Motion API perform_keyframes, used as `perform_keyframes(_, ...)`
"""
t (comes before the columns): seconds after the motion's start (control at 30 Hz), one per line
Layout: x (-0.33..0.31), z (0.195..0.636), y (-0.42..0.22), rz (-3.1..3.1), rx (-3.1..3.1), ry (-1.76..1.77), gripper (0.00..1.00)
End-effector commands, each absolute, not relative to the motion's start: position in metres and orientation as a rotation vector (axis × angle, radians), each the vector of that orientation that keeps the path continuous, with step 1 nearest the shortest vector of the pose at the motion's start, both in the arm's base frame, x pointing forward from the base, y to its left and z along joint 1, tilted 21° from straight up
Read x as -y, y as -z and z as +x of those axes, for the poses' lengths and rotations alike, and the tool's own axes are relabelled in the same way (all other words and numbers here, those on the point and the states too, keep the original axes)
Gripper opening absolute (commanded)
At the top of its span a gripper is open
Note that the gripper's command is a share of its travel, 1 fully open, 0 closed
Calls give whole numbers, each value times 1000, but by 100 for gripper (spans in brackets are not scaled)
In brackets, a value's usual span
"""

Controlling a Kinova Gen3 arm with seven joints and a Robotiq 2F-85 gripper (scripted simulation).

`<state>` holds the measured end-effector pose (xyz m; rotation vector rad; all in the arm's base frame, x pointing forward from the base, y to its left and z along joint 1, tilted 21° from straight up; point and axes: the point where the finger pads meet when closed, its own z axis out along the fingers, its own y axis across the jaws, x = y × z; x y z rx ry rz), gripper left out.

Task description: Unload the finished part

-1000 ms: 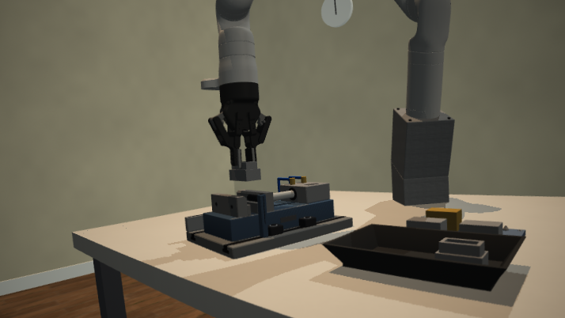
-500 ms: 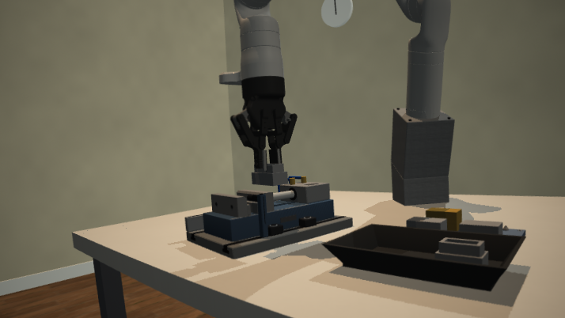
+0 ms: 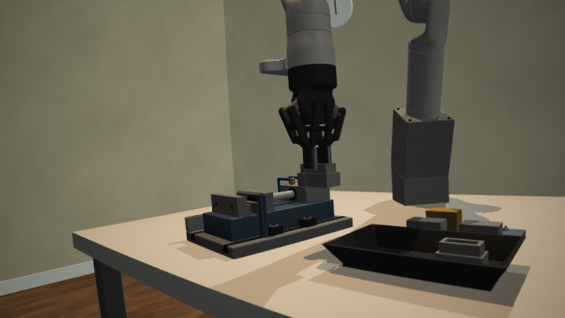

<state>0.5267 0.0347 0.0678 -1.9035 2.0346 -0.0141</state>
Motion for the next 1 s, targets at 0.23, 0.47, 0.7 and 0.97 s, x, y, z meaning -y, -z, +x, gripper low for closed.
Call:
perform_keyframes(0.23,-102,516,-88,-1948,-1977,36,0)
perform_keyframes(0.47,-129,508,-95,-1955,-1959,37,0)
perform_keyframes(0.7,-136,506,-98,-1951,-1959,38,0)
perform_keyframes(0.97,-138,505,-97,-1952,-1959,36,0)
